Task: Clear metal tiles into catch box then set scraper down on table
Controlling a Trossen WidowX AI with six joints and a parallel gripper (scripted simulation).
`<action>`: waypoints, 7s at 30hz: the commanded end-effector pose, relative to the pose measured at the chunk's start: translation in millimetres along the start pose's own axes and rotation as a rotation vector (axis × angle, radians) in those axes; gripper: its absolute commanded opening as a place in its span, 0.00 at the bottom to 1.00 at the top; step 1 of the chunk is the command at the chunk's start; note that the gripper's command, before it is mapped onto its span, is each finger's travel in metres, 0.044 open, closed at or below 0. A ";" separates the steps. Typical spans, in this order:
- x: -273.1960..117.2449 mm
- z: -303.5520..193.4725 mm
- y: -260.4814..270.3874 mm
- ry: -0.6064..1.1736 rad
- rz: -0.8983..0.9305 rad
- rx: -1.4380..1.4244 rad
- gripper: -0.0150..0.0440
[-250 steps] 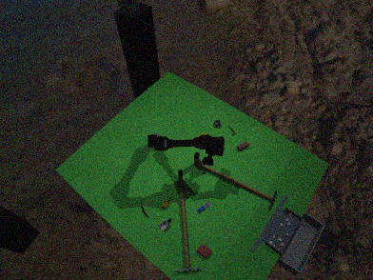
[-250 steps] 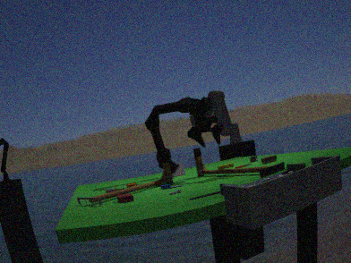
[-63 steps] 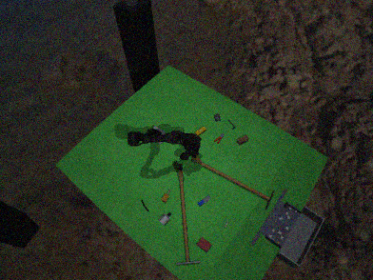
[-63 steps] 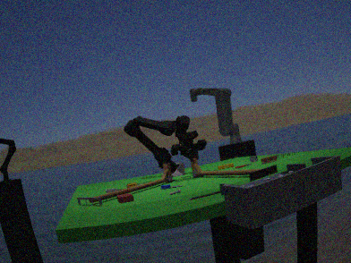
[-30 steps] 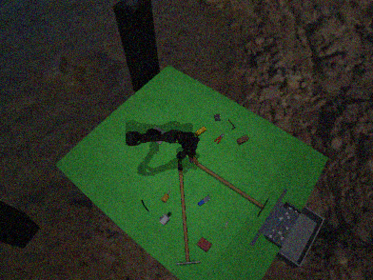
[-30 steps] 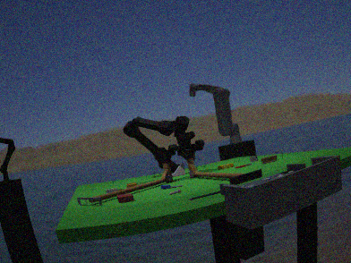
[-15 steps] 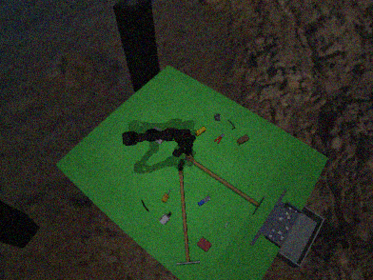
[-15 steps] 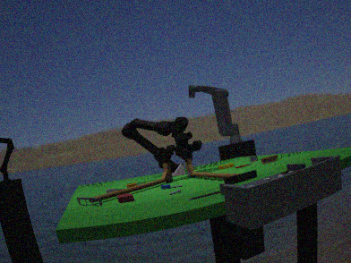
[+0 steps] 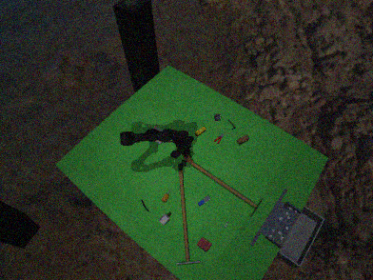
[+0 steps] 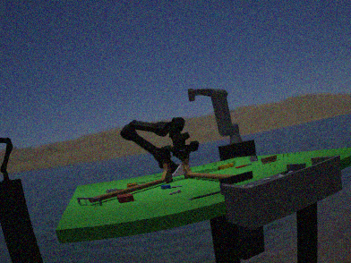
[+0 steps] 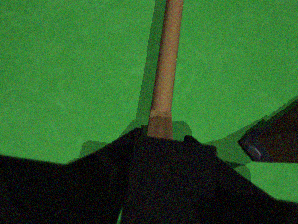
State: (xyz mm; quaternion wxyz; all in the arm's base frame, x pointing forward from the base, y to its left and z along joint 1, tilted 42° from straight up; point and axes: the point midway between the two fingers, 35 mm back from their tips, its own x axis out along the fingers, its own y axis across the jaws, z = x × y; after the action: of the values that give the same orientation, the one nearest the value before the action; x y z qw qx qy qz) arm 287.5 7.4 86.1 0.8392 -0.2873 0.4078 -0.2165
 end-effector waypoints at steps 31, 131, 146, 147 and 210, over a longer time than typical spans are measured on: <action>5.1 14.4 -23.2 -0.002 -0.003 0.007 0.25; 65.2 91.3 -47.1 -0.012 -0.014 0.014 0.25; 65.3 91.3 -47.7 -0.012 -0.014 0.014 0.25; 65.3 91.3 -47.7 -0.012 -0.014 0.014 0.25; 105.7 153.1 -60.1 -0.016 -0.016 0.016 0.25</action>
State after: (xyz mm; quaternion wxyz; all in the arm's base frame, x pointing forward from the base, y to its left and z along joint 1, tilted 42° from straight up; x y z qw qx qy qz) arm 455.3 -46.8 134.8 0.8409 -0.2892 0.4038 -0.2150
